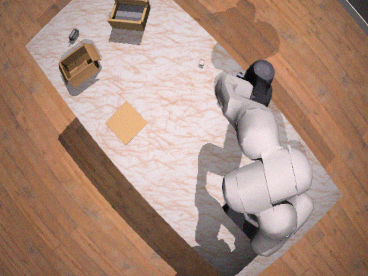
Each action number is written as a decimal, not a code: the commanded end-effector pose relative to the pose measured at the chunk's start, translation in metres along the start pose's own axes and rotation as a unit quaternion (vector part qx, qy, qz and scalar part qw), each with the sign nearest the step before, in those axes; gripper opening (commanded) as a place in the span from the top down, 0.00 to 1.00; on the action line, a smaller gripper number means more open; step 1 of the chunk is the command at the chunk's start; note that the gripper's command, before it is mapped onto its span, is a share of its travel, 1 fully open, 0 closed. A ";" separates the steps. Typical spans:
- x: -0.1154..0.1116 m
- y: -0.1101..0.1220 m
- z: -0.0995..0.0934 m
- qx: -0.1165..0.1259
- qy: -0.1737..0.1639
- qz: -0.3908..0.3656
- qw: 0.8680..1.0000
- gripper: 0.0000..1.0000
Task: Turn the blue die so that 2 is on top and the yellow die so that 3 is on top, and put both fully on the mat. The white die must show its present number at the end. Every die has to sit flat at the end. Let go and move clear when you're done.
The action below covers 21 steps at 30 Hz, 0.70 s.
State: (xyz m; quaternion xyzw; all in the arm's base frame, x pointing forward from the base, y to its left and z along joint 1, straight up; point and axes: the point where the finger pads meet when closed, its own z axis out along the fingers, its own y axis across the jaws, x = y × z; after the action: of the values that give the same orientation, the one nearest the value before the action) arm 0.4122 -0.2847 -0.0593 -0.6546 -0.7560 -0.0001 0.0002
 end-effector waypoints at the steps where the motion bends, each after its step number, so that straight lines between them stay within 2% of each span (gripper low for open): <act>1: -0.001 0.001 0.000 -0.001 -0.001 -0.001 1.000 0.82; 15: -0.001 0.001 0.000 -0.001 -0.001 -0.001 1.000 0.82; 18: -0.001 0.001 -0.006 -0.001 -0.001 -0.001 1.000 0.82; 21: -0.001 0.001 -0.021 -0.001 -0.001 -0.001 1.000 0.82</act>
State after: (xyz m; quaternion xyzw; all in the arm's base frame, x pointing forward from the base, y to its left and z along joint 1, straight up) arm 0.4131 -0.2869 -0.0493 -0.6512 -0.7589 0.0003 -0.0031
